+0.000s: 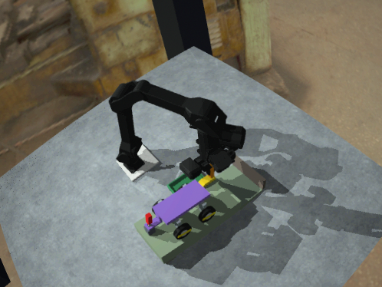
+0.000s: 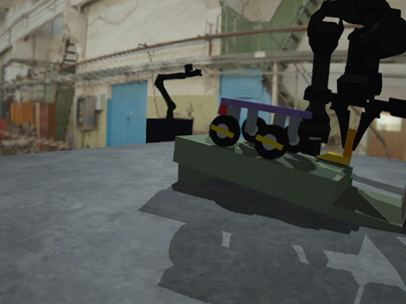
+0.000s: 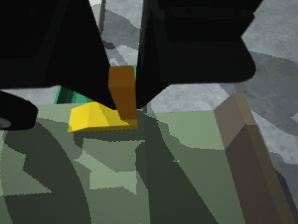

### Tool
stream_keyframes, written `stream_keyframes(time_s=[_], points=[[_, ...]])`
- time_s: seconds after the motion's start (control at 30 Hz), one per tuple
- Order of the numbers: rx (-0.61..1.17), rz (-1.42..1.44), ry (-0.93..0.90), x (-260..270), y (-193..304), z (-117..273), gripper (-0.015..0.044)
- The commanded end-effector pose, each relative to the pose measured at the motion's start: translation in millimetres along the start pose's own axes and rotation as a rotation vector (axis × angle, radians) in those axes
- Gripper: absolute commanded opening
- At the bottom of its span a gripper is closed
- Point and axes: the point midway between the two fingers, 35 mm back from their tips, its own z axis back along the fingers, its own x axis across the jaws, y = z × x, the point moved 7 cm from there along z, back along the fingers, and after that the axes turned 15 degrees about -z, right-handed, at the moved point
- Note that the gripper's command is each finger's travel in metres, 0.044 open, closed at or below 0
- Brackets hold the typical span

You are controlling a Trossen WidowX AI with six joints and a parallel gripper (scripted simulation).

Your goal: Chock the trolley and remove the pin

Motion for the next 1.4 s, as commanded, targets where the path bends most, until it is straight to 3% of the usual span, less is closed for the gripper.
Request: stream_keyframes(time_s=[0.0, 1.3, 1.37], points=[[0.001, 0.004, 0.006, -2, 0, -2, 0.0000], [-0.002, 0.001, -0.001, -26, -13, 5, 0.0000], [-0.002, 0.001, -0.001, -26, -13, 5, 0.0052]])
